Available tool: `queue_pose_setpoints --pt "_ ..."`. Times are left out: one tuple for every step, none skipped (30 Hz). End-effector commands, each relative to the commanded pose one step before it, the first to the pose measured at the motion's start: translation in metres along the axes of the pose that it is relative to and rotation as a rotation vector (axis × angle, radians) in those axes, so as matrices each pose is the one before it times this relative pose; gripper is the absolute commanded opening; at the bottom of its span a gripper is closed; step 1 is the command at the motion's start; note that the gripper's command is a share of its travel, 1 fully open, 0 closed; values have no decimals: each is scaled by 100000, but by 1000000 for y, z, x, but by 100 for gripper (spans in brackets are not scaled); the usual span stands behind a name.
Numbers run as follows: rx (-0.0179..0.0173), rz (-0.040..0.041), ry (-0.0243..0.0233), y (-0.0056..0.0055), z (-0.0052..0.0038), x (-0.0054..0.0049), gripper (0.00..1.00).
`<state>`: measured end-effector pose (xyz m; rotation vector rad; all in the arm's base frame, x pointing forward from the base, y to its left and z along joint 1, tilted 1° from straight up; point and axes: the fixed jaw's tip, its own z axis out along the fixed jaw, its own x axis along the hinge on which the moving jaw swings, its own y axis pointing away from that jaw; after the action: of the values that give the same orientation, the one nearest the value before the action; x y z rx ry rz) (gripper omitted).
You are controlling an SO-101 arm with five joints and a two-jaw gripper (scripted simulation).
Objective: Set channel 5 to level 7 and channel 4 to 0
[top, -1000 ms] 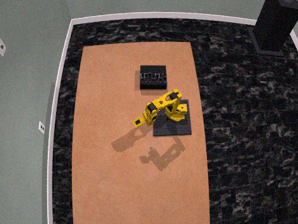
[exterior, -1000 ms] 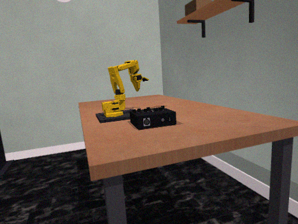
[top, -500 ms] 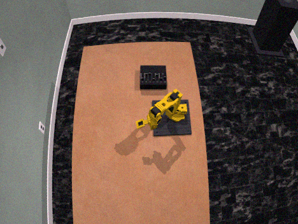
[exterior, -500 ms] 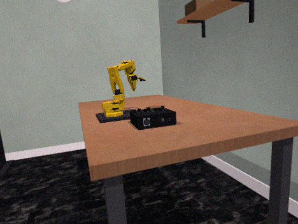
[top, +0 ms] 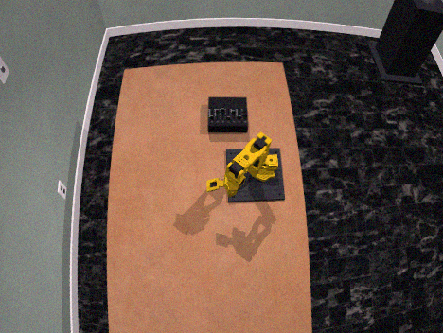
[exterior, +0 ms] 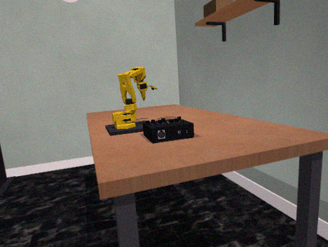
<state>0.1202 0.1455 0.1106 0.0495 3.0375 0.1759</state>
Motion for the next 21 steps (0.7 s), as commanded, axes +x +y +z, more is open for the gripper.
queue_pose_setpoints --pt "-703 3351 229 2206 -1978 5761 0" --pt "-87 970 60 675 -62 852 0" --pt "-84 933 58 637 -61 830 0" --pt "-79 896 58 597 -57 806 0" --pt "-76 859 56 561 -56 781 0" --pt "-71 823 56 524 -52 755 0" --pt "-68 787 54 492 -51 729 0" --pt "-64 751 53 459 -48 702 0" --pt "-61 715 51 430 -46 674 0" --pt "-57 680 49 399 -43 646 0" --pt "-54 646 47 373 -42 617 0" --pt "-50 612 46 345 -38 588 0" --pt "0 0 0 0 0 0 0" --pt "0 0 0 0 0 0 0" --pt "-48 578 43 322 -37 559 0" --pt "-44 545 42 296 -34 530 0" --pt "-42 513 39 275 -33 501 0" --pt "-38 481 38 253 -30 472 0" --pt "-36 450 35 234 -29 443 0" --pt "-33 420 33 214 -26 415 0" --pt "-31 390 31 197 -25 387 0"
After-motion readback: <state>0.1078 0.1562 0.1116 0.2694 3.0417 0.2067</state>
